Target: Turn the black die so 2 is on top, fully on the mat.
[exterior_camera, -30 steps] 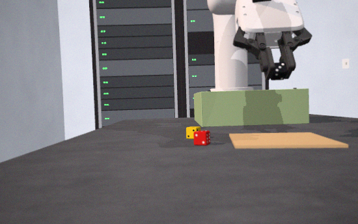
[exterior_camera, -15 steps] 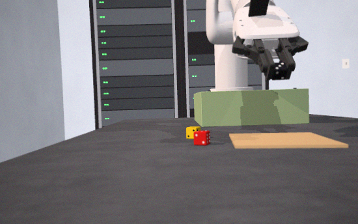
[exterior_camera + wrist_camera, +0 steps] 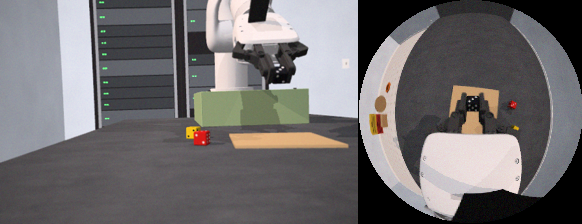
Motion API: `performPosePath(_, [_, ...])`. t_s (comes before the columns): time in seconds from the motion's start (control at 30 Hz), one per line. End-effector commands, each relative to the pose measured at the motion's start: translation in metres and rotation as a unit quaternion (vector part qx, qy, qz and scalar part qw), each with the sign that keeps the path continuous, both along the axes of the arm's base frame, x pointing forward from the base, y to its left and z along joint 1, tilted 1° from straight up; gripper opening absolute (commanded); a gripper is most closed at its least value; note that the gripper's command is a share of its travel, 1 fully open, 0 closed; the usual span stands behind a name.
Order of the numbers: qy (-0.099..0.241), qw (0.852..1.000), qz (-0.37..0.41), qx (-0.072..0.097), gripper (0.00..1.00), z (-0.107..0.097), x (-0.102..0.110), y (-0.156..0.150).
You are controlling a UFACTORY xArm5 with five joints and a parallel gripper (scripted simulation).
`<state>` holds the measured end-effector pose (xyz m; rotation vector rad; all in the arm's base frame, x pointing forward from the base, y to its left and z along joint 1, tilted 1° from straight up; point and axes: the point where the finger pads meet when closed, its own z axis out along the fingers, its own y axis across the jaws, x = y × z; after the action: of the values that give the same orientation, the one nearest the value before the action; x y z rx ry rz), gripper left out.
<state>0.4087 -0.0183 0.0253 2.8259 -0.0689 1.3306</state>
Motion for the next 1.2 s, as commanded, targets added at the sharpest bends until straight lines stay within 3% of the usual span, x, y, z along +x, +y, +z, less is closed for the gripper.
performPosePath(0.0, [-0.001, 1.000, 0.000, 0.000, 0.15, -0.011, 0.000, 0.000])
performPosePath(0.6, [-0.001, 1.000, 0.000, 0.000, 0.15, -0.065, 0.001, 0.000])
performPosePath(1.17, [-0.001, 1.000, 0.000, 0.000, 0.15, -0.070, 0.001, 0.000])
